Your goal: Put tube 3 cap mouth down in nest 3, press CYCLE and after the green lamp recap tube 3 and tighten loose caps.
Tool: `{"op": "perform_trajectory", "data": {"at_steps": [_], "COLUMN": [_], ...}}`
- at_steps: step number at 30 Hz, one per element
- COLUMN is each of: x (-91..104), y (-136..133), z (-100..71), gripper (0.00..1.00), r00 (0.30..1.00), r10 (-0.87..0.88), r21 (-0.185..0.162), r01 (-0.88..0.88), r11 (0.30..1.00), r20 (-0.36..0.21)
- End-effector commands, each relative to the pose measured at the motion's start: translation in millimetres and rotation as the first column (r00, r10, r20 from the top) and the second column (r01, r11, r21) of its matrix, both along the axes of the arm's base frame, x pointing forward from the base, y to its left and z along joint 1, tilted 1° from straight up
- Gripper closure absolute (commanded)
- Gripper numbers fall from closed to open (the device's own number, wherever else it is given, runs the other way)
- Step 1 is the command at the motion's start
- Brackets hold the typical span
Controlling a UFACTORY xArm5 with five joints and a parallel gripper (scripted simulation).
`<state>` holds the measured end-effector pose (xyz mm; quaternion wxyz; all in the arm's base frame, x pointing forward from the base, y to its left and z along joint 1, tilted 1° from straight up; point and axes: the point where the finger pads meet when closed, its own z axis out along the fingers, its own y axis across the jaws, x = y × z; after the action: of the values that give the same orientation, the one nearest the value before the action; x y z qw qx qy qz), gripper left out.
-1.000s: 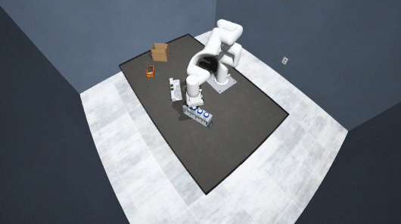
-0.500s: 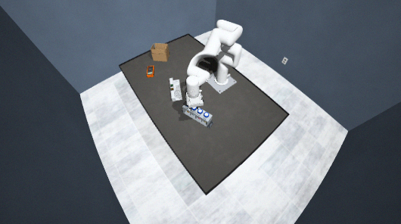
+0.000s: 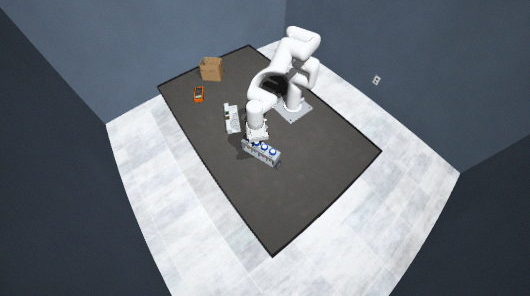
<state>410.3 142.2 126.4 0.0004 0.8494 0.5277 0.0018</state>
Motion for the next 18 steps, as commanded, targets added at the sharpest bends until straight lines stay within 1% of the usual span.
{"op": "perform_trajectory", "data": {"at_steps": [1, 3, 6, 8, 9, 13, 18], "x": [1.0, 1.0, 1.0, 1.0, 1.0, 1.0, 1.0], "y": [0.5, 0.5, 0.5, 0.5, 0.5, 0.5, 0.5], "z": [1.2, 1.3, 1.4, 1.4, 1.4, 1.5, 1.6], "gripper": [1.0, 1.0, 1.0, 1.0, 1.0, 1.0, 1.0], "r00": [0.999, 0.989, 0.955, 0.955, 0.939, 0.852, 0.7], "r10": [0.05, 0.15, 0.296, 0.296, 0.343, 0.523, 0.714], "r21": [-0.012, -0.013, -0.014, -0.014, -0.015, -0.016, -0.016], "r01": [-0.05, -0.15, -0.296, -0.296, -0.343, -0.523, -0.714], "r11": [0.999, 0.989, 0.955, 0.955, 0.939, 0.852, 0.7], "r20": [0.007, 0.006, 0.004, 0.004, 0.003, 0.001, -0.003]}}
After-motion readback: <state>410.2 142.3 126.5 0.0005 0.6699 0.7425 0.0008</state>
